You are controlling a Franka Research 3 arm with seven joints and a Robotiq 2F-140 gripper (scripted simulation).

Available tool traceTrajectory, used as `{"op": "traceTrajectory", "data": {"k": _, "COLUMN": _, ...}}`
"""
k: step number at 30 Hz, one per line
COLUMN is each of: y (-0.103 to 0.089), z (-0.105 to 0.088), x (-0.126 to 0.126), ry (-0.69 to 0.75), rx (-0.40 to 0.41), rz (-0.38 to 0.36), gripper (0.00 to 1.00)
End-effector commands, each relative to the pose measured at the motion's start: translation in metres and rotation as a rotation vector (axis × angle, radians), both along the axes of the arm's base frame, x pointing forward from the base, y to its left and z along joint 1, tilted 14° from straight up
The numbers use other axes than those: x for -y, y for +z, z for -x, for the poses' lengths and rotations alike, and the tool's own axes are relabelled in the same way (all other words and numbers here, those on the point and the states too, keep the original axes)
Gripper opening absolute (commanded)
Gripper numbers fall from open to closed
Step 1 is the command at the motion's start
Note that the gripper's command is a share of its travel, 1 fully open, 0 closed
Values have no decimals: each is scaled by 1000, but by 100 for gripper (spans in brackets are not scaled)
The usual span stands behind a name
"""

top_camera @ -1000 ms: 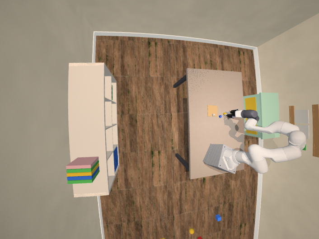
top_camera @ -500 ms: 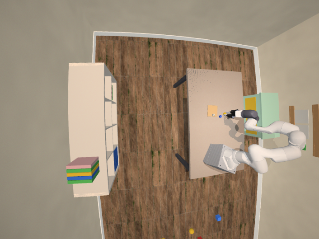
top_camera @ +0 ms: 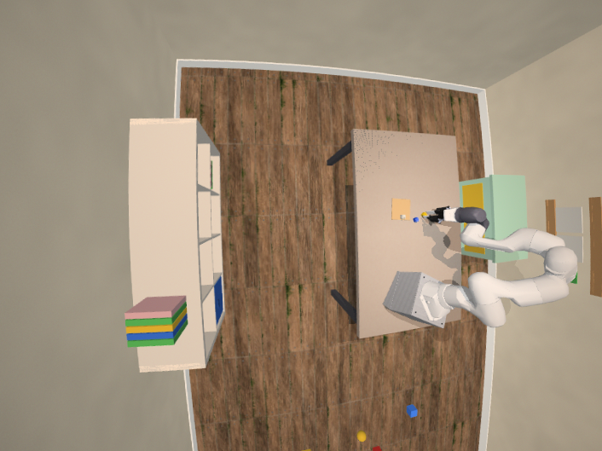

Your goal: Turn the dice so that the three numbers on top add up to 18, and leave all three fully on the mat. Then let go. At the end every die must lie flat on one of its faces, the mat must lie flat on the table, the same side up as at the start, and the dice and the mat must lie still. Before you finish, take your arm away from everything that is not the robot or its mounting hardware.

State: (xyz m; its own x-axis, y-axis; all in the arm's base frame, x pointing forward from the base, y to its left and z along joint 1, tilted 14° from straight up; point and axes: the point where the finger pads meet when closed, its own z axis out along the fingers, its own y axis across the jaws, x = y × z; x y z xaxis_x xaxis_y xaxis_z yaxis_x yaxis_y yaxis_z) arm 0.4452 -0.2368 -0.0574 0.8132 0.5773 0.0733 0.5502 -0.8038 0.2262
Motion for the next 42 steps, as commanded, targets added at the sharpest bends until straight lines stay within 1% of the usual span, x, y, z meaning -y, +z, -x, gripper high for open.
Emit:
{"op": "traceTrajectory", "data": {"k": 1, "y": -1, "z": 1, "x": 1, "ry": -3, "rx": -1, "rz": 1, "gripper": 25}}
{"op": "traceTrajectory", "data": {"k": 19, "y": -1, "z": 1, "x": 1, "ry": -3, "rx": -1, "rz": 1, "gripper": 25}}
{"op": "traceTrajectory", "data": {"k": 27, "y": -6, "z": 0, "x": 2, "ry": -3, "rx": -1, "rz": 1, "gripper": 25}}
{"op": "traceTrajectory", "data": {"k": 42, "y": -29, "z": -4, "x": 5, "ry": -3, "rx": -1, "rz": 1, "gripper": 25}}
